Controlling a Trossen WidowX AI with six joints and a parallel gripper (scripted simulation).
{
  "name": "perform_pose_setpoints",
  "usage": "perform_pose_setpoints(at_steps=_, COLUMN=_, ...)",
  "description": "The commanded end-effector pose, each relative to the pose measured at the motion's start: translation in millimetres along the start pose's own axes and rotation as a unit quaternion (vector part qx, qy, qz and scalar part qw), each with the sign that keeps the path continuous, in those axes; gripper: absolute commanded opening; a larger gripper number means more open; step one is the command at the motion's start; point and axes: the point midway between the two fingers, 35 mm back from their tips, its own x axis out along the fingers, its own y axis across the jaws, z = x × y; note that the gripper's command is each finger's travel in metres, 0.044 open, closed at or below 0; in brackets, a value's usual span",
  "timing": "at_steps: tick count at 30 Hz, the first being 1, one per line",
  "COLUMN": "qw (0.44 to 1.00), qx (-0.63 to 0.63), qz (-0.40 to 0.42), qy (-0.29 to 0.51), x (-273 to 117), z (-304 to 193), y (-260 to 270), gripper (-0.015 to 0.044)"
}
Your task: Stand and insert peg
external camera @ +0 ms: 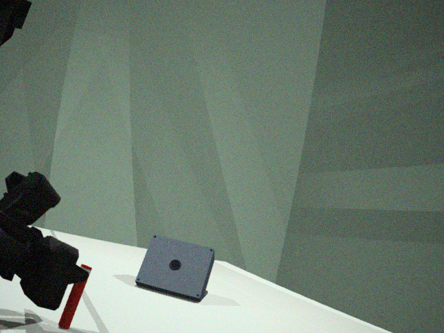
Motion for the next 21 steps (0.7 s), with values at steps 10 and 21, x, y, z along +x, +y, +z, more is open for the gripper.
perform_pose_setpoints(at_steps=10, qw=1.0, qx=-0.002, qz=-0.002, qy=-0.003, x=-2.9, z=-3.1, y=-0.6, gripper=0.0049)
perform_pose_setpoints(at_steps=21, qw=1.0, qx=-0.003, qz=-0.003, qy=-0.006, x=-5.0, z=-3.9, y=-1.3, gripper=0.0049)
